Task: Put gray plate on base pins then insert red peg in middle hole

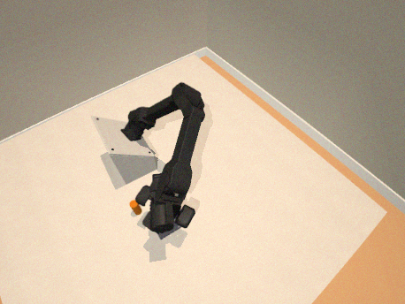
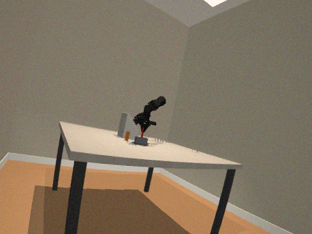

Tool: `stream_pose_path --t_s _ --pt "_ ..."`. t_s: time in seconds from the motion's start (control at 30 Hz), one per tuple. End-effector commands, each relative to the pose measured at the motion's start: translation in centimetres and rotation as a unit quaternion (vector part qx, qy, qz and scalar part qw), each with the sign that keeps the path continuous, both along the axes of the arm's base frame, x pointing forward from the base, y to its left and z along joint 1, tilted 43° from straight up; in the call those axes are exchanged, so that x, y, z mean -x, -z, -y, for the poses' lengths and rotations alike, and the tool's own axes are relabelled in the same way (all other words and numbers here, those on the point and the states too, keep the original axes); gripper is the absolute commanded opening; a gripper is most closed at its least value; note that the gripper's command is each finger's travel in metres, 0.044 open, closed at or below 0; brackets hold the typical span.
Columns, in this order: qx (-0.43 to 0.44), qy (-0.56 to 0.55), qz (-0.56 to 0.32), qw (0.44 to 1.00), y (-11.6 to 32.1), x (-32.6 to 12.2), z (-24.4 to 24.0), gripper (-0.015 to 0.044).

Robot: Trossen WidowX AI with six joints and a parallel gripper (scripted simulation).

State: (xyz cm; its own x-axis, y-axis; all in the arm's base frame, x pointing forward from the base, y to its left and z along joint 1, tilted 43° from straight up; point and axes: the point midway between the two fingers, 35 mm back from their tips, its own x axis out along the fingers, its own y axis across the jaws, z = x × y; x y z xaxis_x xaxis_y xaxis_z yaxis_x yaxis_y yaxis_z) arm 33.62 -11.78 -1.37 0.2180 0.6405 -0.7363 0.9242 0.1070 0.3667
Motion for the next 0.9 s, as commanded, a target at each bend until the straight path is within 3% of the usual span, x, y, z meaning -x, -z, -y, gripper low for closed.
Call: stream_pose_path --t_s 0.0,0.87 --pt "-0.003 0.0 -0.003 1.0 0.28 -0.01 -0.38 0.0" --pt "-0.001 -0.001 -0.001 1.0 0.03 0.18 -0.46 0.0"
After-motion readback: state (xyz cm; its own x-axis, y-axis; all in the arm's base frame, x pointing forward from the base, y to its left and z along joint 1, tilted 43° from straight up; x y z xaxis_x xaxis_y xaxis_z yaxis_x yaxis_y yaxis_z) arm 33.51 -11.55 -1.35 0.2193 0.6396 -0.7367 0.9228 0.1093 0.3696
